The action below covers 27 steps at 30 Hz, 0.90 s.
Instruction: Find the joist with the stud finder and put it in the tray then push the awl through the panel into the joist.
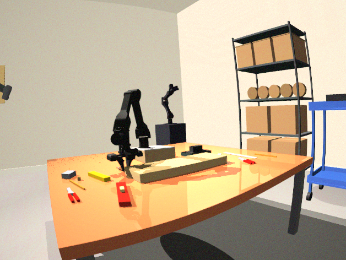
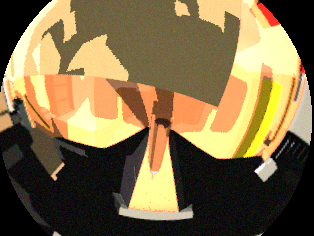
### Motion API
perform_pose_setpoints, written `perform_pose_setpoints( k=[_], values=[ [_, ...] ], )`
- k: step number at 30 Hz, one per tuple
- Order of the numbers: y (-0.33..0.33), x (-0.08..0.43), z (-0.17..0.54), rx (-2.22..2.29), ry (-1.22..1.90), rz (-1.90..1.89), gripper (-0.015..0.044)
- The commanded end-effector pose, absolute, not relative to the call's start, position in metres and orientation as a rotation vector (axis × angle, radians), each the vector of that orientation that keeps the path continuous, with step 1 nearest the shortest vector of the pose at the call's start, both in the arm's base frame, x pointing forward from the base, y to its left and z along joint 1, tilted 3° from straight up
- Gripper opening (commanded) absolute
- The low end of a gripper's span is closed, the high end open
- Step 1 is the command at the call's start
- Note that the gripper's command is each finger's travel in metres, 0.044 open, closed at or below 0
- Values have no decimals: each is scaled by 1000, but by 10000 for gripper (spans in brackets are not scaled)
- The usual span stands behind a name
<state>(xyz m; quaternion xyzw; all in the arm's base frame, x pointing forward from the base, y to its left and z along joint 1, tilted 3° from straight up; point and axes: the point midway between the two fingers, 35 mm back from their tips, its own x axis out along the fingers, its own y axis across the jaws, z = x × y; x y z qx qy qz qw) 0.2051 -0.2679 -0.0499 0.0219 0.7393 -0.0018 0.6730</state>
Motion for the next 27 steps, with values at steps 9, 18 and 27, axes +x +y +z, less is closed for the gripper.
perform_pose_setpoints(
  k=[9,18,27],
  values=[
    [-271,206,-38,41,1668,-2,0],
    [-275,210,34,41,1668,-2,0],
    [-272,208,73,41,1668,-2,0]
  ],
)
